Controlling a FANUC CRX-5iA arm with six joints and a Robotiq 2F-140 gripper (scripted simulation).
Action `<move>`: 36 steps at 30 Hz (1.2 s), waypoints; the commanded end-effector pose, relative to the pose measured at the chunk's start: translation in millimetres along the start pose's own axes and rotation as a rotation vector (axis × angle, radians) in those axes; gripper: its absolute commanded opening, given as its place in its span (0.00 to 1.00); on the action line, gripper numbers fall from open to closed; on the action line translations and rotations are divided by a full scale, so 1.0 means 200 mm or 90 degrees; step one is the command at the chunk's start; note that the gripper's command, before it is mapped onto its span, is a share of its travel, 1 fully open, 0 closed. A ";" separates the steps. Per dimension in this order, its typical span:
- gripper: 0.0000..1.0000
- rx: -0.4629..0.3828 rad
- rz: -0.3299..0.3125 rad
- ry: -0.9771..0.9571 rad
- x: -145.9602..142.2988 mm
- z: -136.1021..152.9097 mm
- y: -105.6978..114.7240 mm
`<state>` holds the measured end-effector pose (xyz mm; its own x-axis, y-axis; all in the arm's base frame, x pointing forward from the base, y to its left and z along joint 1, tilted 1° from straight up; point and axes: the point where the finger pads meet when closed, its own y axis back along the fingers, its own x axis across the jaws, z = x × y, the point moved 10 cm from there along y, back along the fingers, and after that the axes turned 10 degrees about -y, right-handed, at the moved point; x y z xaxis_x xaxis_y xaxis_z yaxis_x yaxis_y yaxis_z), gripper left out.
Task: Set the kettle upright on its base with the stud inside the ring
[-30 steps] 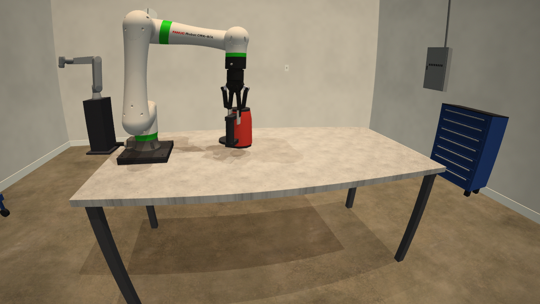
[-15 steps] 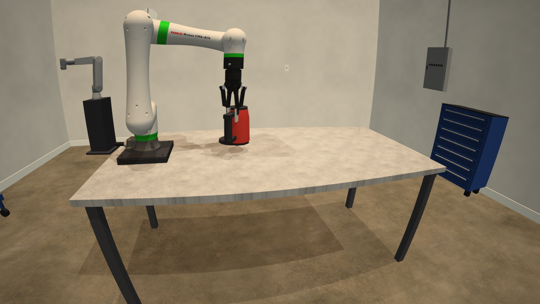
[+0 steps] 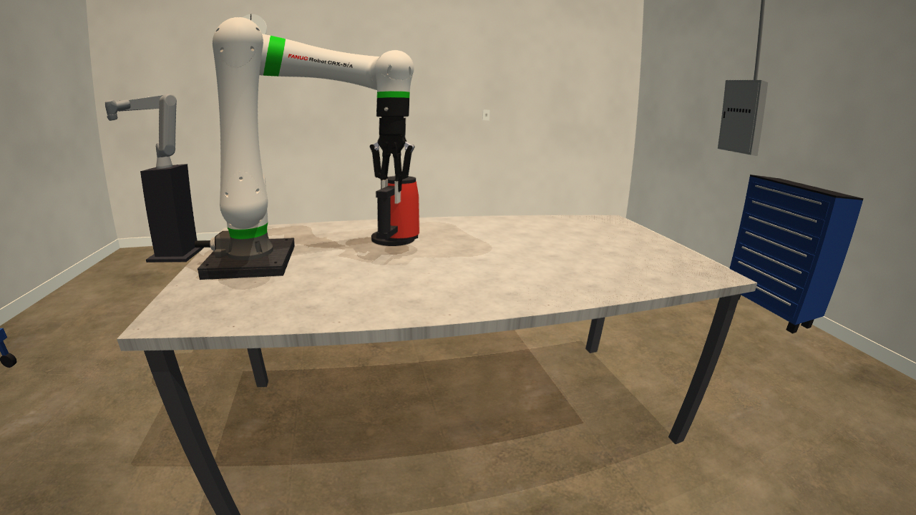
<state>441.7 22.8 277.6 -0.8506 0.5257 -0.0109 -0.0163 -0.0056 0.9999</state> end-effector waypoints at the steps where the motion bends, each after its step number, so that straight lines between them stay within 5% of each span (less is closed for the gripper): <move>1: 0.00 0.000 0.000 0.000 0.04 0.04 0.00; 36: 0.00 0.000 0.000 0.000 0.32 0.34 0.00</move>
<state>423.6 109.1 277.9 -0.8504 0.5260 -0.0111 -0.0164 -0.0053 0.9999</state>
